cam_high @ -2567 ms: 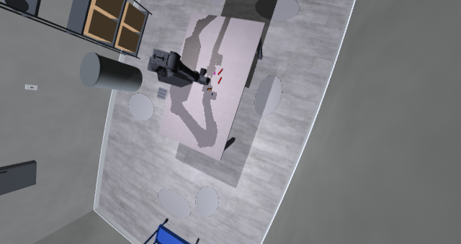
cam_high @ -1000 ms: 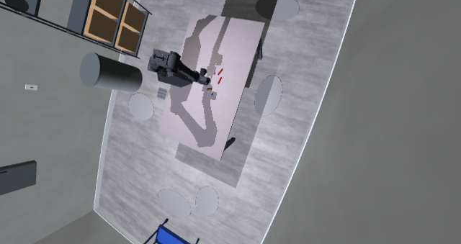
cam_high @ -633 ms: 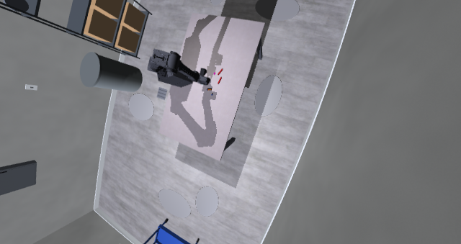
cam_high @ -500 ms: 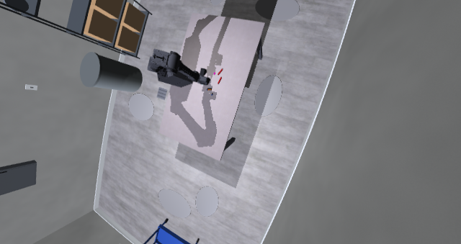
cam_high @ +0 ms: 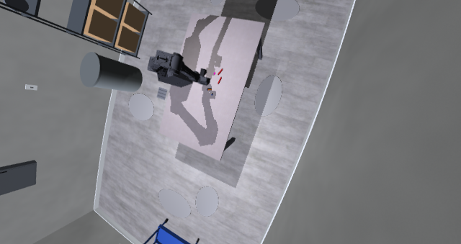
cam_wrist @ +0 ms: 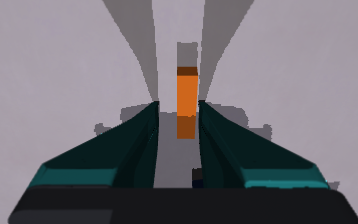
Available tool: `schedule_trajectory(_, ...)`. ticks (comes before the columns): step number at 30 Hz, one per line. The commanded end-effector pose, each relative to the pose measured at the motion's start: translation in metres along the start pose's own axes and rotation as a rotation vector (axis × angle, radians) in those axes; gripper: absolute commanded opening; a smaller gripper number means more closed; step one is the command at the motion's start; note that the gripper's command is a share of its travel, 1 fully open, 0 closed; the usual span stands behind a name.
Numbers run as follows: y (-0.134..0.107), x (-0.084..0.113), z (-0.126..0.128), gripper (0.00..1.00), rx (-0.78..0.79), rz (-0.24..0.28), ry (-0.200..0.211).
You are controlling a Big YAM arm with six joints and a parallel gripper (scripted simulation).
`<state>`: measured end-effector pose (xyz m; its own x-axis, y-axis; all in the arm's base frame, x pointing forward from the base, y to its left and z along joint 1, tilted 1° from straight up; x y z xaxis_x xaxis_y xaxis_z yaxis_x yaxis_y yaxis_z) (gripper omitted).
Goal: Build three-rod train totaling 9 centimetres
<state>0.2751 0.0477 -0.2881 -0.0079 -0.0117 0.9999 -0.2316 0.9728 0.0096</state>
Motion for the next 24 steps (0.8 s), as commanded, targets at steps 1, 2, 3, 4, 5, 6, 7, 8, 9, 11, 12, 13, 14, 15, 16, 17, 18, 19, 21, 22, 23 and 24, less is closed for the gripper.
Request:
schedule_trajectory(1,-0.0025,-0.0046,-0.0046,0.23,0.001,0.000,-0.015)
schedule_trajectory(2,-0.0025,-0.0046,-0.0046,0.23,0.001,0.000,-0.015)
schedule_trajectory(3,-0.0025,-0.0051,-0.0048,0.23,0.001,0.000,-0.016)
schedule_trajectory(4,-0.0024,-0.0059,-0.0046,0.23,0.001,0.000,-0.015)
schedule_trajectory(5,-0.0024,-0.0064,-0.0046,0.23,0.001,0.000,-0.015)
schedule_trajectory(6,-0.0024,-0.0068,-0.0045,0.23,0.001,0.000,-0.015)
schedule_trajectory(7,-0.0024,-0.0071,-0.0045,0.23,0.001,0.000,-0.015)
schedule_trajectory(8,-0.0024,-0.0073,-0.0044,0.23,0.001,0.000,-0.014)
schedule_trajectory(9,-0.0023,-0.0074,-0.0040,0.23,0.001,0.000,-0.013)
schedule_trajectory(11,-0.0025,-0.0061,-0.0063,0.23,0.001,0.001,-0.018)
schedule_trajectory(12,-0.0025,-0.0059,-0.0065,0.23,0.001,0.001,-0.018)
schedule_trajectory(13,-0.0025,-0.0059,-0.0065,0.23,0.001,0.001,-0.018)
schedule_trajectory(14,-0.0025,-0.0059,-0.0065,0.23,0.001,0.001,-0.018)
schedule_trajectory(15,-0.0025,-0.0059,-0.0065,0.23,0.001,0.001,-0.018)
schedule_trajectory(16,-0.0025,-0.0059,-0.0065,0.23,0.001,0.001,-0.018)
schedule_trajectory(17,-0.0025,-0.0059,-0.0065,0.23,0.001,0.001,-0.018)
schedule_trajectory(18,-0.0025,-0.0059,-0.0065,0.23,0.001,0.001,-0.018)
schedule_trajectory(19,-0.0025,-0.0059,-0.0065,0.23,0.001,0.001,-0.018)
schedule_trajectory(21,-0.0025,-0.0059,-0.0065,0.23,0.001,0.001,-0.018)
schedule_trajectory(22,-0.0025,-0.0059,-0.0065,0.23,0.001,0.001,-0.018)
schedule_trajectory(23,-0.0025,-0.0059,-0.0065,0.23,0.001,0.001,-0.018)
schedule_trajectory(24,-0.0025,-0.0059,-0.0065,0.23,0.001,0.001,-0.018)
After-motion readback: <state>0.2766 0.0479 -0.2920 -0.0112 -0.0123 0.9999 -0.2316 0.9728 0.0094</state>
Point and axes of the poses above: the point where the finger pads meet when closed, its own x axis back along the fingers, its own z axis across the jaws, y = z × x, the point moved 2 cm from there along x, back along the fingers, and after that the axes turned 3 degrees about x, right-handed, at the moved point
